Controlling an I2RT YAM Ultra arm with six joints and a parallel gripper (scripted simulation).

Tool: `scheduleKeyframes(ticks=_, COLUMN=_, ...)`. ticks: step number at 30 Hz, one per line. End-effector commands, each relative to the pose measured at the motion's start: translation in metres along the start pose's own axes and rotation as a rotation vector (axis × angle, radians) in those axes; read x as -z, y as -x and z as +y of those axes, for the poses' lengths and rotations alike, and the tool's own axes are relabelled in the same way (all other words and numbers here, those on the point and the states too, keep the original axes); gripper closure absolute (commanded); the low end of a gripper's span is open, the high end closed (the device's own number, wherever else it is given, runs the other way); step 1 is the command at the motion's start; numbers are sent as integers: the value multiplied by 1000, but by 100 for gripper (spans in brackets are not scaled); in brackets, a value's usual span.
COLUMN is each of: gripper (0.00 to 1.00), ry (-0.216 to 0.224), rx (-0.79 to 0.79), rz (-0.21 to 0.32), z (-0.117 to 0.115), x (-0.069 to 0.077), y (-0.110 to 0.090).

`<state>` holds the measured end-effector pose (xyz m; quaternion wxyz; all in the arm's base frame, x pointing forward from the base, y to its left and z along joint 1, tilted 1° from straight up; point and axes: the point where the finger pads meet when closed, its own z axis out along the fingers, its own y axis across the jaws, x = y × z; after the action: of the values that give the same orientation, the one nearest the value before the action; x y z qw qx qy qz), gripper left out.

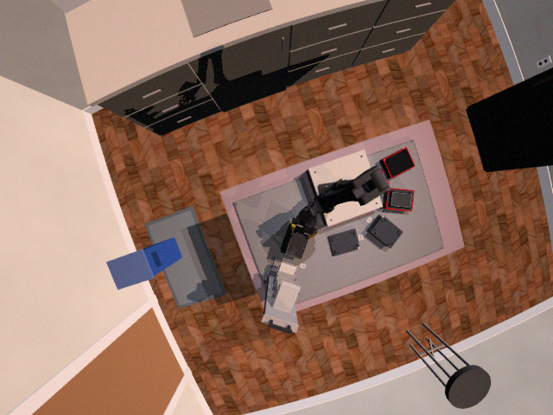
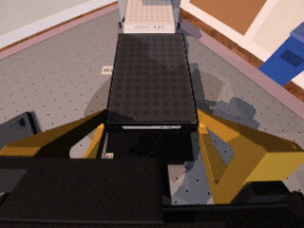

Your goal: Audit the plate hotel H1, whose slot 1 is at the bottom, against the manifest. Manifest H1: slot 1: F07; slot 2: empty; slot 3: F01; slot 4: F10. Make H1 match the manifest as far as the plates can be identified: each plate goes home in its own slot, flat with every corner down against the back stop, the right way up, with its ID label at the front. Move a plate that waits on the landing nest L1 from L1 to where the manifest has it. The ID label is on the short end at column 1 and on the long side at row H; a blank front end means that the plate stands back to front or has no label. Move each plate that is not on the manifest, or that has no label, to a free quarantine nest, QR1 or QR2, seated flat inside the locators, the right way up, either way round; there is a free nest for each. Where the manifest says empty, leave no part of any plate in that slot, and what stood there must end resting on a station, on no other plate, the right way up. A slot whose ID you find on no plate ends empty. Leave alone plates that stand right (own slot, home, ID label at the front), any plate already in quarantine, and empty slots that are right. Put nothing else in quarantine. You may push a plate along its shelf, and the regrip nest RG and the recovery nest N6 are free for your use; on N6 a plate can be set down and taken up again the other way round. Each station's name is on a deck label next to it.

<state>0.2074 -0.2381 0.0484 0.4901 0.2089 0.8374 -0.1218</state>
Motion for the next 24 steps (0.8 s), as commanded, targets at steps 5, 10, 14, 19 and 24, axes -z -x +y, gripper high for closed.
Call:
scheduleKeyframes(ticks=5, gripper=14, ry=6, rx=-4, rz=7, z=1, x=3, y=4)
scheduleKeyframes(ticks=10, gripper=14, ry=6, rx=-4, rz=7, z=1, x=5, y=8)
scheduleKeyframes(ticks=14, gripper=14, ry=6, rx=-4, rz=7, z=1, x=7, y=12)
scheduleKeyframes(ticks=19, gripper=14, ry=6, rx=-4, rz=7, z=1, x=10, y=16)
scheduleKeyframes(ticks=24, gripper=14, ry=6, rx=-4, rz=7, z=0, x=11, y=19)
